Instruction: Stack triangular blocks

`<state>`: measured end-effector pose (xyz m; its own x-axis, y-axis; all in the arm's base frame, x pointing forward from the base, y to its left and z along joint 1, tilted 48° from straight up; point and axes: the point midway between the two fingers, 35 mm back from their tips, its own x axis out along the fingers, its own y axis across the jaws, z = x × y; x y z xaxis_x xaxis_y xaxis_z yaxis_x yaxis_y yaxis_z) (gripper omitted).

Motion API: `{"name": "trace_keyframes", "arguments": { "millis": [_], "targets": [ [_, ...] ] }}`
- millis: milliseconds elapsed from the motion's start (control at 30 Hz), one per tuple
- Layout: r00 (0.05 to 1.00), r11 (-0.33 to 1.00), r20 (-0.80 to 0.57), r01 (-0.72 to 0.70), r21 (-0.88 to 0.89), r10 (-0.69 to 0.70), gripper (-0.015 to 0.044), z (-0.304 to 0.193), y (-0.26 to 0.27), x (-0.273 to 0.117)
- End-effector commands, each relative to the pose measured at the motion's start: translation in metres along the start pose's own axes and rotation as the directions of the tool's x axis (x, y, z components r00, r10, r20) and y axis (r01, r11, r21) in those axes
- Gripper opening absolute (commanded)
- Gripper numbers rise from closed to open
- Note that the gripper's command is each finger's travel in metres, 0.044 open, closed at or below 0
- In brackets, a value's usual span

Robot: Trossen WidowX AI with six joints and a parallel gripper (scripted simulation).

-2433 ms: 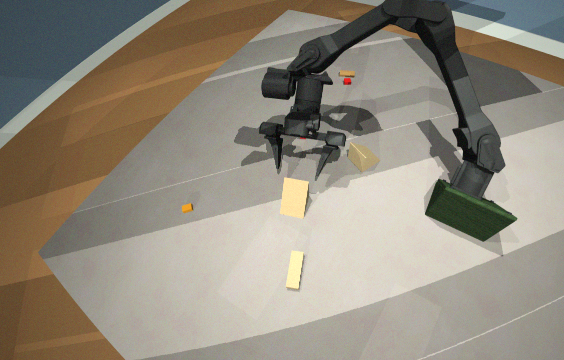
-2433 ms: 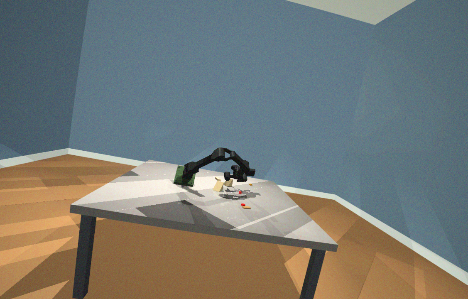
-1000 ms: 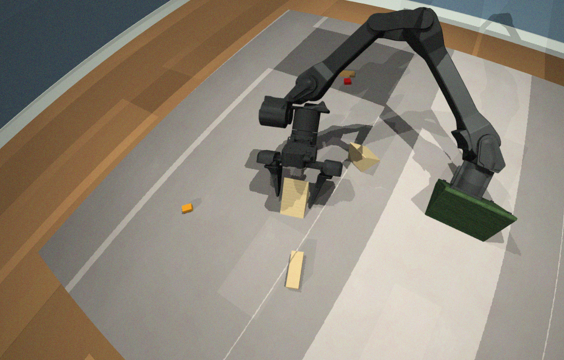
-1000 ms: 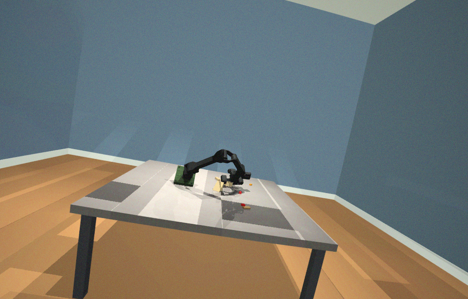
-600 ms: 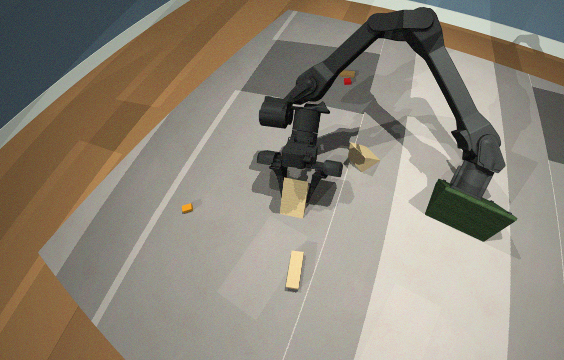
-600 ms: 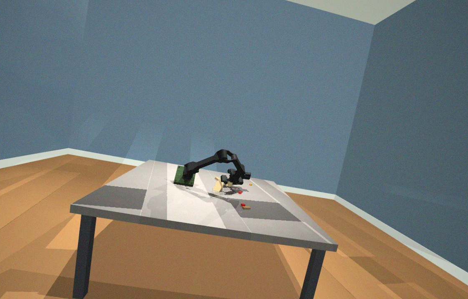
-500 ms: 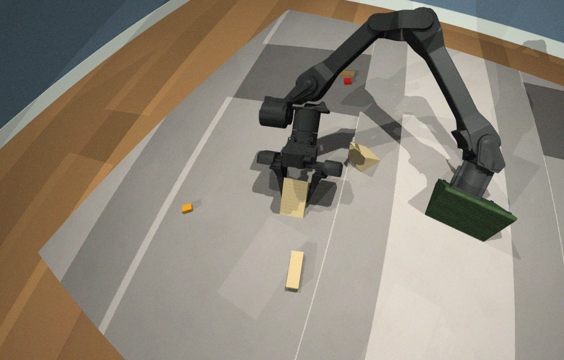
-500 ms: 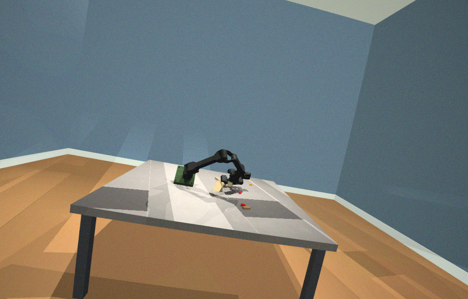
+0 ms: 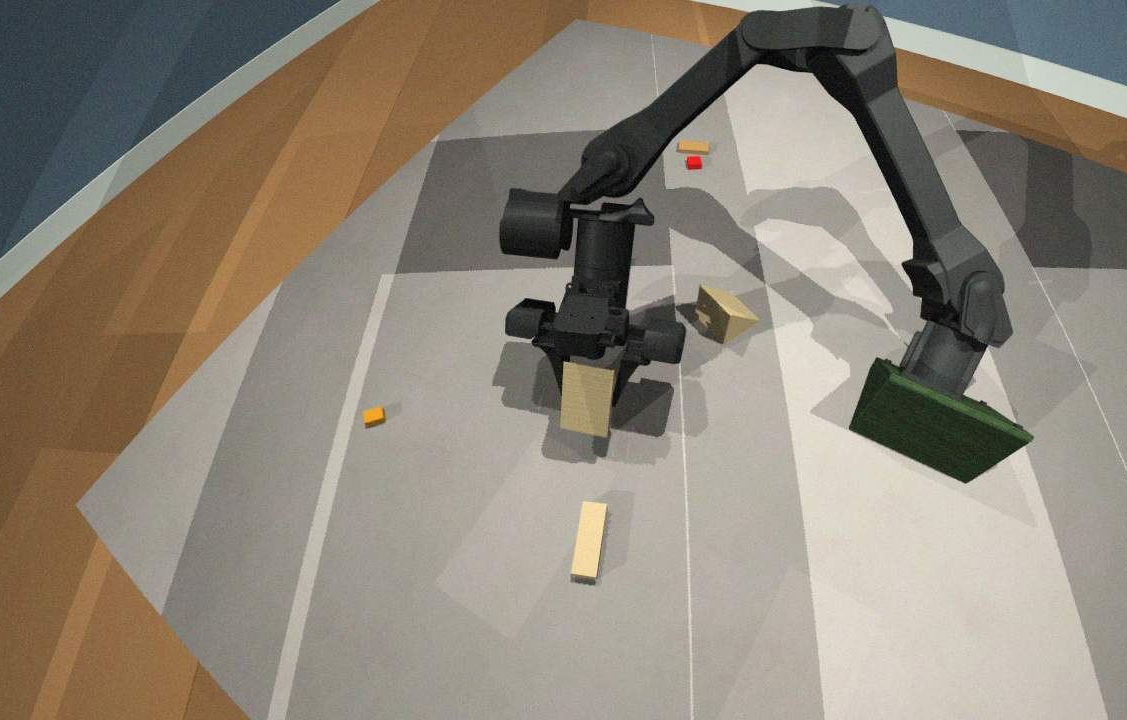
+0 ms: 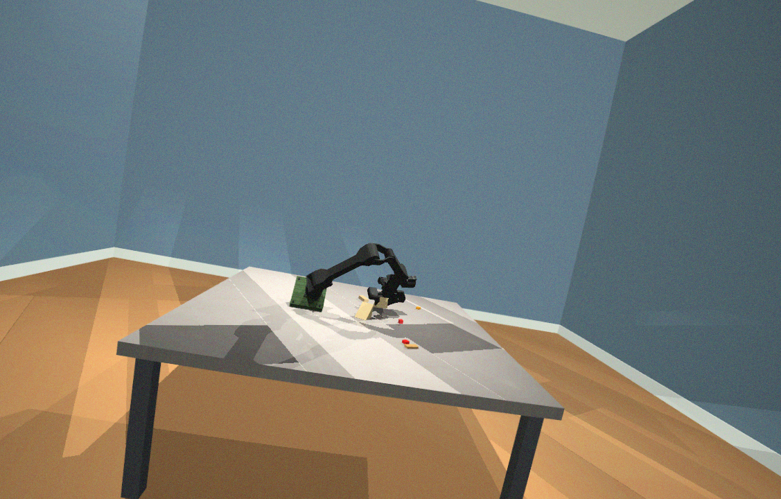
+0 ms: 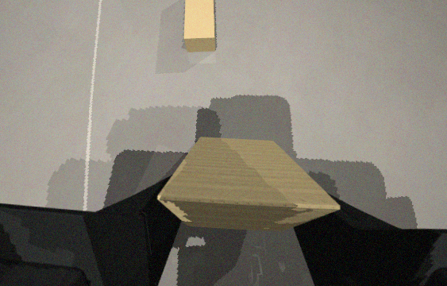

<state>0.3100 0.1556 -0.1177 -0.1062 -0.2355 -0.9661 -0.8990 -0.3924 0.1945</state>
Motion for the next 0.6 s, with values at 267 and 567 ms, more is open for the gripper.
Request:
{"name": "trace_keyframes", "arguments": {
  "millis": [267,567],
  "targets": [
    [0.955,1.000,-0.297,0.004,0.003,-0.003,0.0000,0.023,-0.001,-0.002],
    [0.861,1.000,-0.509,0.006,0.003,-0.004,0.0000,0.040,-0.001,0.001]
  ]
}}
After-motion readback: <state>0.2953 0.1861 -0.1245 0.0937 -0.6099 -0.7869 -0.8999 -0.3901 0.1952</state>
